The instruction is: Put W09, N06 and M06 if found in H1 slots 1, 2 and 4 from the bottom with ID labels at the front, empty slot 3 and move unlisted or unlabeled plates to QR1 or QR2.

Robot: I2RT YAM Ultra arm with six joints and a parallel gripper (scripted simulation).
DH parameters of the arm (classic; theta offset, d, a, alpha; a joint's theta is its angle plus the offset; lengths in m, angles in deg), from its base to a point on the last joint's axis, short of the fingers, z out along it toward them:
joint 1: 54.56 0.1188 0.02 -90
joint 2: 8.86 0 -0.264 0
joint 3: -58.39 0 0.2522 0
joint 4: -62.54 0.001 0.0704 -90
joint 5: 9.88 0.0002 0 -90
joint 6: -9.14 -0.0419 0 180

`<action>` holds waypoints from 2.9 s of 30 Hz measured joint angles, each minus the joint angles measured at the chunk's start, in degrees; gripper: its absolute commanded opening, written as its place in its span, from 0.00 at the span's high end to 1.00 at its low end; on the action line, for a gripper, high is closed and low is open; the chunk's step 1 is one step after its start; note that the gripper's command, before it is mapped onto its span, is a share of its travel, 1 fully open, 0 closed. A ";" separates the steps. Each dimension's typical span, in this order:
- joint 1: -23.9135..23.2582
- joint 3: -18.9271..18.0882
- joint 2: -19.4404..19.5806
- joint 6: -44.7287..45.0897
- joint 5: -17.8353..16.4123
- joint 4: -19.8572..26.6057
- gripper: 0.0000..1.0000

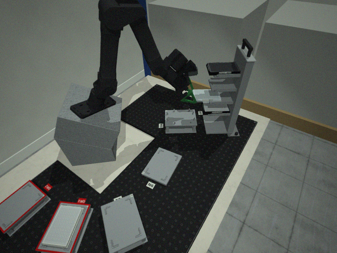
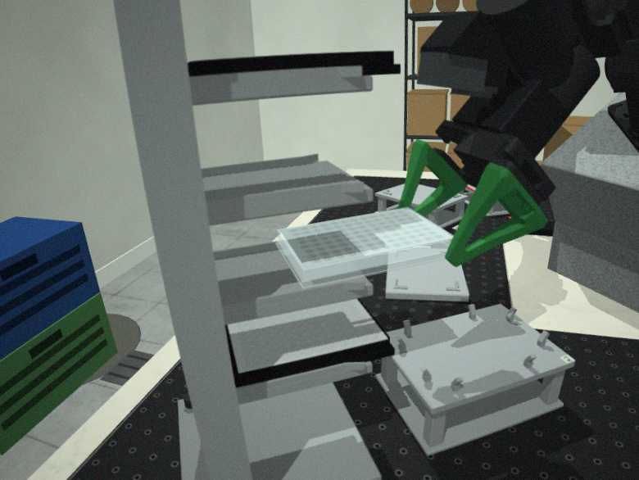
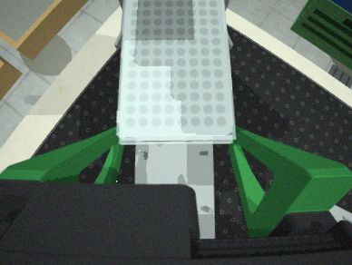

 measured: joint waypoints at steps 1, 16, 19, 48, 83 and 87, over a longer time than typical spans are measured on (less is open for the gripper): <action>0.00 0.00 0.00 0.00 0.00 0.00 0.14; 0.00 0.00 0.00 0.00 0.00 0.00 0.14; -0.13 0.00 0.35 0.02 -0.13 -0.04 0.14; -1.49 -3.32 4.20 0.44 -1.36 -1.42 0.14; -2.01 -4.85 5.70 0.61 -1.73 -2.03 0.14; -2.01 -4.85 5.70 0.61 -1.73 -2.03 0.14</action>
